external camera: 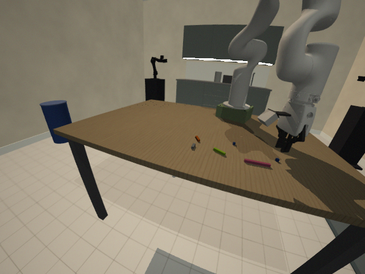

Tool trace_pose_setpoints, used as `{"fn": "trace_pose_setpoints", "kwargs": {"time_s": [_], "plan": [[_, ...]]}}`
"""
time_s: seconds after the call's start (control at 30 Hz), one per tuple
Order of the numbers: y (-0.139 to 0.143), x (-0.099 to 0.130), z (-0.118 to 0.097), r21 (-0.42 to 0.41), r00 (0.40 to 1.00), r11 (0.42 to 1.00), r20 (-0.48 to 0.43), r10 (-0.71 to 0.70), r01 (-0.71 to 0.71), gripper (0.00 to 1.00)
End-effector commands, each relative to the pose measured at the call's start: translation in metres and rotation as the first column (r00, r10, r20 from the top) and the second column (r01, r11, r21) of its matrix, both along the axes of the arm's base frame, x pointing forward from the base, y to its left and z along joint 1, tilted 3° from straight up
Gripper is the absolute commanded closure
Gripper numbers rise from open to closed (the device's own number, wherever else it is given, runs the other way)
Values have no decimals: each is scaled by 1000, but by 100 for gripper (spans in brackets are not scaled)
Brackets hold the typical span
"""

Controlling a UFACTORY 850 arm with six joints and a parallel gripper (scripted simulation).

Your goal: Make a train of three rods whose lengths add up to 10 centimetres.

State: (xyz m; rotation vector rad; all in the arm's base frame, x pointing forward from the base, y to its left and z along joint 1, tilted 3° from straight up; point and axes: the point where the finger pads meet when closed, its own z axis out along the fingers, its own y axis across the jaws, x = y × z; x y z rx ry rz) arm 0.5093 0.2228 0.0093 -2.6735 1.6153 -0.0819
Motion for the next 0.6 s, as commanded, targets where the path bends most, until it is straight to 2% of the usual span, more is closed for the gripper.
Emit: {"fn": "trace_pose_setpoints", "kwargs": {"time_s": [0.0,0.57], "plan": [[0,1,-5,0,1000,1000,1,0,0,76],[0,2,-27,0,1000,1000,1,0,0,76]]}}
